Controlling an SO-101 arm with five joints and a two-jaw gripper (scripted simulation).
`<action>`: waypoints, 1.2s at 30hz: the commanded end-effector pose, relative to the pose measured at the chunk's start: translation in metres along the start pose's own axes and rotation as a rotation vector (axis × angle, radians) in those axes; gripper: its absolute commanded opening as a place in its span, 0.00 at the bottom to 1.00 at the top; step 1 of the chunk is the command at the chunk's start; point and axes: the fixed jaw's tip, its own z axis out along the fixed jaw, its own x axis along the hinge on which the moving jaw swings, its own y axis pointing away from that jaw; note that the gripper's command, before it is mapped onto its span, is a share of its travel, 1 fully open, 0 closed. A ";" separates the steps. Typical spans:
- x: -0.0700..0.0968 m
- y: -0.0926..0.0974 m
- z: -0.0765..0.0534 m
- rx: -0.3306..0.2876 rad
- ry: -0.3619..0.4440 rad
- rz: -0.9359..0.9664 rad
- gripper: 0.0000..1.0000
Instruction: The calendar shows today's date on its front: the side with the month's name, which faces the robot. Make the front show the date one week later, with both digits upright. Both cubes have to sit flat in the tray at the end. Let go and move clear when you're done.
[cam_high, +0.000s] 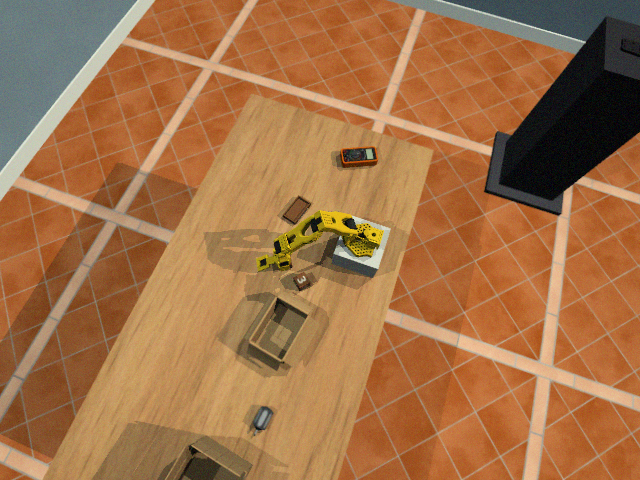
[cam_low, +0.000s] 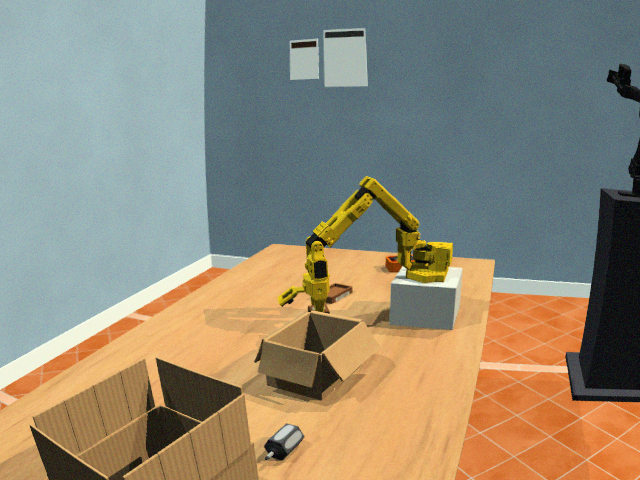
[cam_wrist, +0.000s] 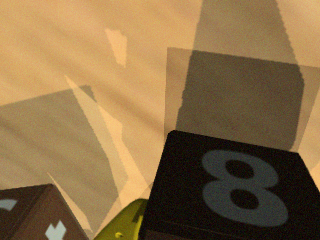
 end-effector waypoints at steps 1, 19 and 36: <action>-0.003 0.002 0.000 -0.003 -0.014 0.003 0.24; -0.003 0.002 0.000 -0.002 -0.014 0.003 0.31; -0.003 0.002 0.000 -0.002 -0.014 0.003 0.36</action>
